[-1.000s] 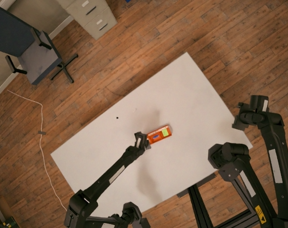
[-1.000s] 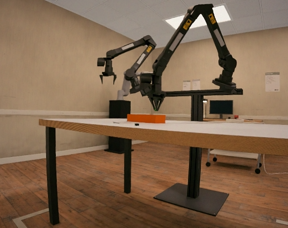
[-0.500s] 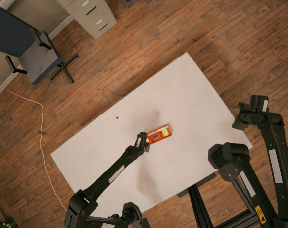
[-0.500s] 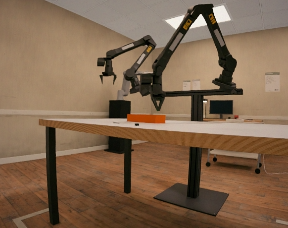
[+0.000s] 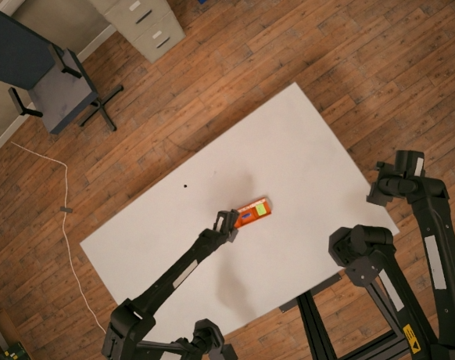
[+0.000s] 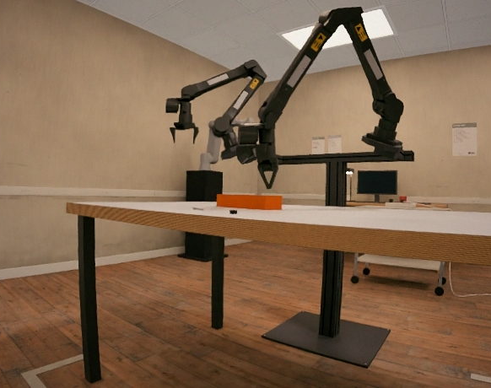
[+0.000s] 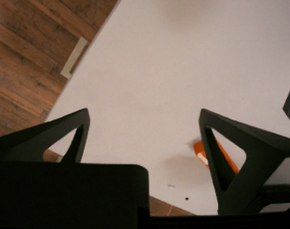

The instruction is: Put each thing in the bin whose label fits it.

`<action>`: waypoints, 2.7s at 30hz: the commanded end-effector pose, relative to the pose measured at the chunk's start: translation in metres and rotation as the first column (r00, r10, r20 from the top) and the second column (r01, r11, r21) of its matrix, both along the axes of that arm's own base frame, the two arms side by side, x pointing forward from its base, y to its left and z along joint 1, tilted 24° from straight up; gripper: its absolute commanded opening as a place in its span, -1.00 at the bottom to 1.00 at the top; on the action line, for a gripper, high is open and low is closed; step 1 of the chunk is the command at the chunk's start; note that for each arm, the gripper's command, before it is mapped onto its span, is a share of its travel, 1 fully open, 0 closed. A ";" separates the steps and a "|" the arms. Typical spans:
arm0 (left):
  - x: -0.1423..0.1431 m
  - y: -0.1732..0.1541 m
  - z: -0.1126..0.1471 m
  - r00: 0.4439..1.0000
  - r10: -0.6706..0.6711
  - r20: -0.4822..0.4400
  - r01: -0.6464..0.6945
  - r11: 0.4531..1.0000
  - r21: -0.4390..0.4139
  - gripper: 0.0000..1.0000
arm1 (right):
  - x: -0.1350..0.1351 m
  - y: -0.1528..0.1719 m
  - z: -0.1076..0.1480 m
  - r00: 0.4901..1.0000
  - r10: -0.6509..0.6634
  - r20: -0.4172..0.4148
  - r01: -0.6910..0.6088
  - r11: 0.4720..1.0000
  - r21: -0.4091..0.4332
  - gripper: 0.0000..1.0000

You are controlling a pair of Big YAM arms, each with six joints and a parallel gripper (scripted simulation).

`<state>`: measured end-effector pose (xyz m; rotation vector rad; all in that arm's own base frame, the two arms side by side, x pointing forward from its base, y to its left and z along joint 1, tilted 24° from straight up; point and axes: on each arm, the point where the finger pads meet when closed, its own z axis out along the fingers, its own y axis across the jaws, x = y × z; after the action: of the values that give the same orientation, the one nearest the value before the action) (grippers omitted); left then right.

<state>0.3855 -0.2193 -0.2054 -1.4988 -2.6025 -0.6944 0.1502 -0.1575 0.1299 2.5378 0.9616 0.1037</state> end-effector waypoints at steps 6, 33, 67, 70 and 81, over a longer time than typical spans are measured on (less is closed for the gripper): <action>0.024 -0.016 0.008 0.970 -0.229 -0.081 0.231 0.973 0.017 -0.79 | -0.004 0.001 0.002 1.000 -0.011 -0.003 0.011 1.000 0.006 1.00; 0.024 -0.030 0.015 0.801 -0.573 -0.172 0.581 0.814 -0.003 -0.79 | -0.004 0.001 0.002 1.000 -0.011 -0.003 0.011 1.000 0.006 1.00; 0.028 -0.005 -0.030 0.809 -0.555 -0.195 0.566 0.824 0.001 -0.79 | -0.004 0.001 0.002 1.000 -0.011 -0.003 0.011 1.000 0.006 1.00; 0.028 -0.004 -0.036 0.807 -0.558 -0.195 0.569 0.822 0.002 -0.79 | -0.004 0.001 0.002 1.000 -0.011 -0.003 0.011 1.000 0.006 1.00; 0.030 -0.008 -0.037 0.807 -0.563 -0.180 0.573 0.820 0.002 -0.79 | -0.004 0.001 0.002 1.000 -0.011 -0.003 0.011 1.000 0.006 1.00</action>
<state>0.4020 -0.2105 -0.2463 -2.1985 -1.9587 -0.6035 0.1502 -0.1575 0.1299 2.5378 0.9616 0.1037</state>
